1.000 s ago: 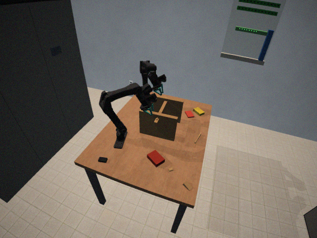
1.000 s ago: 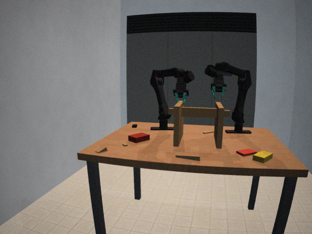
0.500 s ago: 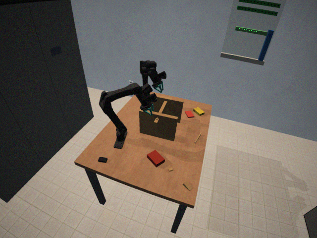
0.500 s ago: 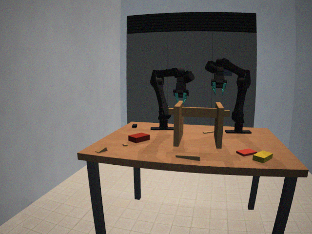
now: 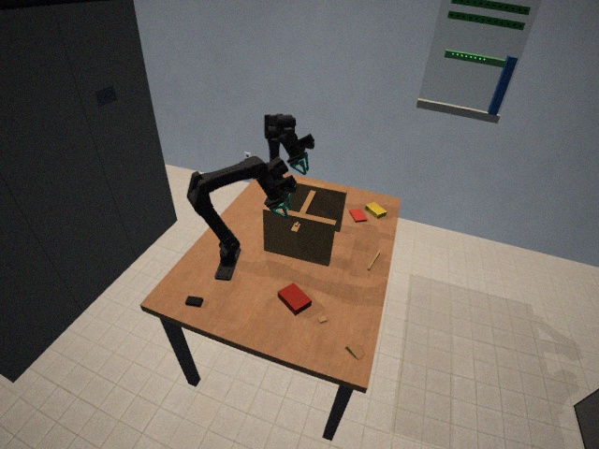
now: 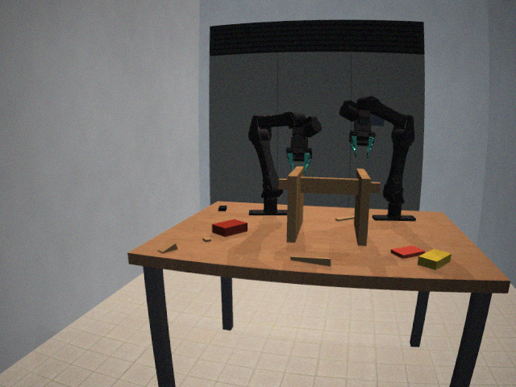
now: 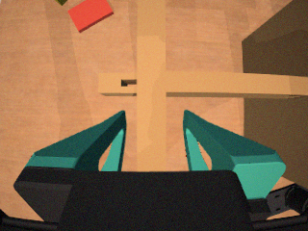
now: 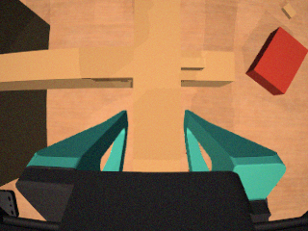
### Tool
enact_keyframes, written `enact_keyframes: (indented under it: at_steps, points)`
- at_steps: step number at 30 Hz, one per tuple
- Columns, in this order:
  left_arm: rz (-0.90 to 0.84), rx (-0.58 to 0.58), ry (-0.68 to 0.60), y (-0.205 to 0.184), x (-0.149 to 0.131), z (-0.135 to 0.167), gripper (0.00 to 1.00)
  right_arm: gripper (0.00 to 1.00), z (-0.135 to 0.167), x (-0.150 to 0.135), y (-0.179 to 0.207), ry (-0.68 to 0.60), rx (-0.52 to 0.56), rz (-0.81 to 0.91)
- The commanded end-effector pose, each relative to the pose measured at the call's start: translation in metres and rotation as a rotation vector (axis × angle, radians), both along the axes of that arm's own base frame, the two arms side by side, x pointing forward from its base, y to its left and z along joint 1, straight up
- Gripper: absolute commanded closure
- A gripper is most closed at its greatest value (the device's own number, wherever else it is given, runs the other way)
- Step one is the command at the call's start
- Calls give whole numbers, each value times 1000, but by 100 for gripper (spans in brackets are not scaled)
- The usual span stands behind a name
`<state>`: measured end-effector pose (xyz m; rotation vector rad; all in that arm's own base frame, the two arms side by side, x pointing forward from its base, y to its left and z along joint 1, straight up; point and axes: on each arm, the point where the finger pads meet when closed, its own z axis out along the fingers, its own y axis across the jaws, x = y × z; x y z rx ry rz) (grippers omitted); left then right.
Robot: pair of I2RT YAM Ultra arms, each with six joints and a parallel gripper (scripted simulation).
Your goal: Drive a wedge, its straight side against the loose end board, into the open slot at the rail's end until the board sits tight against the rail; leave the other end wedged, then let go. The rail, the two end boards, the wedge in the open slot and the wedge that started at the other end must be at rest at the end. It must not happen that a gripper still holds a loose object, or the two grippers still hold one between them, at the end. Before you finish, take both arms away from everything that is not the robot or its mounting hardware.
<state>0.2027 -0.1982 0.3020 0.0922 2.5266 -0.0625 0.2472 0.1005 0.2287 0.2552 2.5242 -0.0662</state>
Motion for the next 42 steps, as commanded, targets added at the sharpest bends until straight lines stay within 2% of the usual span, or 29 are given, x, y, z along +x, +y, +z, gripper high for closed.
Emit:
enact_keyframes:
  at_steps: [1, 9, 11, 19, 20, 31, 32, 36, 42]
  points:
    - [-1, -51, -42, -4, 2, 17, 54, 55, 17, 7, 0, -59, 23, -8]
    - [-1, -51, -42, -4, 2, 17, 54, 55, 17, 7, 0, -59, 23, -8]
    - [-1, -51, -42, -4, 2, 17, 54, 55, 11, 3, -3, -11, -15, -7]
    - [-1, -51, -42, -4, 2, 17, 54, 55, 23, 3, -3, -41, 10, -9]
    - [-1, -51, -42, -4, 2, 17, 54, 55, 23, 1, -4, 3, -24, -9]
    - [-1, -51, -42, -4, 2, 17, 54, 55, 69, -1, -6, 0, -18, -15]
    - [-1, -51, -42, -4, 2, 17, 54, 55, 73, 6, -1, -30, 5, -14]
    - [-1, -51, -42, -4, 2, 17, 54, 55, 80, -2, -7, 5, -21, -15]
    - [-1, -51, -42, -4, 2, 17, 54, 55, 91, -2, -4, -59, 31, -9]
